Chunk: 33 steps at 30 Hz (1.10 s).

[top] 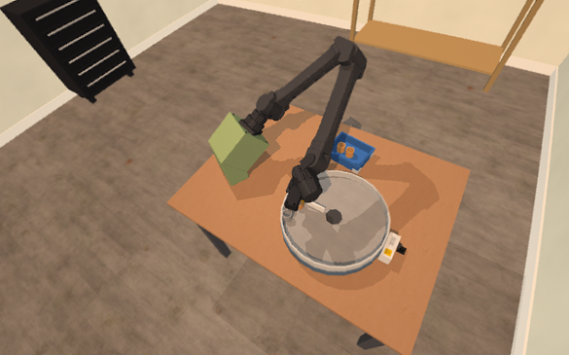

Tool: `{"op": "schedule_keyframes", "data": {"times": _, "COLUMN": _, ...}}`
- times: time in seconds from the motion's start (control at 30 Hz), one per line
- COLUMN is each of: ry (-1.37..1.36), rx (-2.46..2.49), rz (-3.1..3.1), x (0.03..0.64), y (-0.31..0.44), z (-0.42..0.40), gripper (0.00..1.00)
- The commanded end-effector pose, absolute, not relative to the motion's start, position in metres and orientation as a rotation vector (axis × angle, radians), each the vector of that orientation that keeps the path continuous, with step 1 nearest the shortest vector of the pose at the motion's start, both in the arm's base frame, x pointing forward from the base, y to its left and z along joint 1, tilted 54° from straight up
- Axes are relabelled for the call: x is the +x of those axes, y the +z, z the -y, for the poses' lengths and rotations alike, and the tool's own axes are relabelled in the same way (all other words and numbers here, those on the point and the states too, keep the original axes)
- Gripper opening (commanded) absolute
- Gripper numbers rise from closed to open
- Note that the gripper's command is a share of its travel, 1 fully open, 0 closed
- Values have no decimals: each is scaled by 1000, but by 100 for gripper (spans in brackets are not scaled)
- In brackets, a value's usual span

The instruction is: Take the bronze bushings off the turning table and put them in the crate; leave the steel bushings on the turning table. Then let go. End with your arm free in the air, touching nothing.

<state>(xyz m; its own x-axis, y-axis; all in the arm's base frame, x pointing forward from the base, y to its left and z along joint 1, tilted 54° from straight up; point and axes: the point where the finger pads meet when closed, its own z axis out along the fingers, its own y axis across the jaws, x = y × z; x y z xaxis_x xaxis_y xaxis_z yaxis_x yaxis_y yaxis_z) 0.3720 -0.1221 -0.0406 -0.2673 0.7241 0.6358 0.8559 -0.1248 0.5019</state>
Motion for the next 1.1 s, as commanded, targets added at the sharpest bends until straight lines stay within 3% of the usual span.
{"op": "schedule_keyframes", "data": {"times": 0.0, "ry": -1361, "rx": -1805, "rz": 2008, "x": 383, "y": -38, "z": 129, "gripper": 14}}
{"op": "schedule_keyframes", "data": {"times": 1.07, "ry": -1347, "rx": -1799, "rz": 1978, "x": 378, "y": -47, "z": 113, "gripper": 14}}
